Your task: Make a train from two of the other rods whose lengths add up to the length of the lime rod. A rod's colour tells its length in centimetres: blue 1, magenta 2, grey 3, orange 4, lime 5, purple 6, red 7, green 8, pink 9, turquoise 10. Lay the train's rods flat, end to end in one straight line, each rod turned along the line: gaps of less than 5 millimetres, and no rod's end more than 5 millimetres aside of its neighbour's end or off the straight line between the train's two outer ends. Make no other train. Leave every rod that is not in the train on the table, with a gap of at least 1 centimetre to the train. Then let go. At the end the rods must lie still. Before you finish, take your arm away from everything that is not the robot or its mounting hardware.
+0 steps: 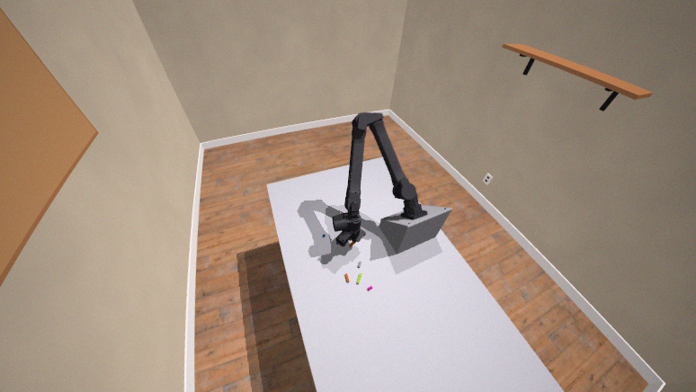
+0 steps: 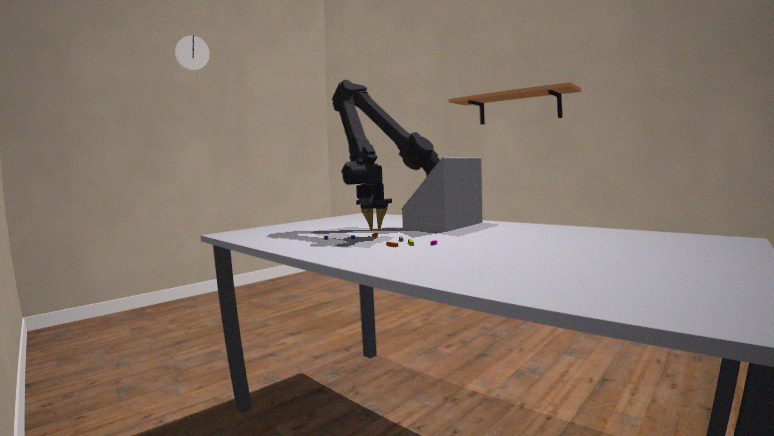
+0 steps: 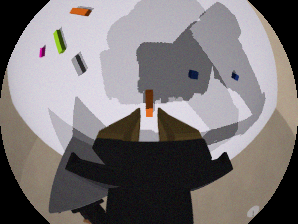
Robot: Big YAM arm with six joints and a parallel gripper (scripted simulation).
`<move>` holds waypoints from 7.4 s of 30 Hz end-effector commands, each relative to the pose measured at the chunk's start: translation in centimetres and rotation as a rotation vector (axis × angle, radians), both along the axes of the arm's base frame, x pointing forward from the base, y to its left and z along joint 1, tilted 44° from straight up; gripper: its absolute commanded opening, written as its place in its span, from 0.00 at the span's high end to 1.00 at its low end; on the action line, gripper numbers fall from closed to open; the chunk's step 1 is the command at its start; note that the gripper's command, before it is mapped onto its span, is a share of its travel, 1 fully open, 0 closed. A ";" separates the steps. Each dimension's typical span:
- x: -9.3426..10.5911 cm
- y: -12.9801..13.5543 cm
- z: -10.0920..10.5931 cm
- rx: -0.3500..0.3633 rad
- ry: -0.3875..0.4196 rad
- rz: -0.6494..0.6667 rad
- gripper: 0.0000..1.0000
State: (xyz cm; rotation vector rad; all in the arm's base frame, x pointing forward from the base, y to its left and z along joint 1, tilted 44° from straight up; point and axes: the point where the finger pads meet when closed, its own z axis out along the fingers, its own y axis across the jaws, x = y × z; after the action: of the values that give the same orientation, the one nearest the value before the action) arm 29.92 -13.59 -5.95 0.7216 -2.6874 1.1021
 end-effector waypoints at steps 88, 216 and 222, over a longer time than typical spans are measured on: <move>0.7 -0.4 0.6 0.002 -0.016 0.003 0.76; 0.2 -1.4 -1.2 0.003 0.003 0.007 0.95; 0.2 -1.4 -1.2 0.003 0.003 0.007 0.95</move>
State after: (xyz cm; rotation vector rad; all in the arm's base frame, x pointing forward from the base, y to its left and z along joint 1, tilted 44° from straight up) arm 30.10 -14.84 -7.06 0.7208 -2.6887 1.1032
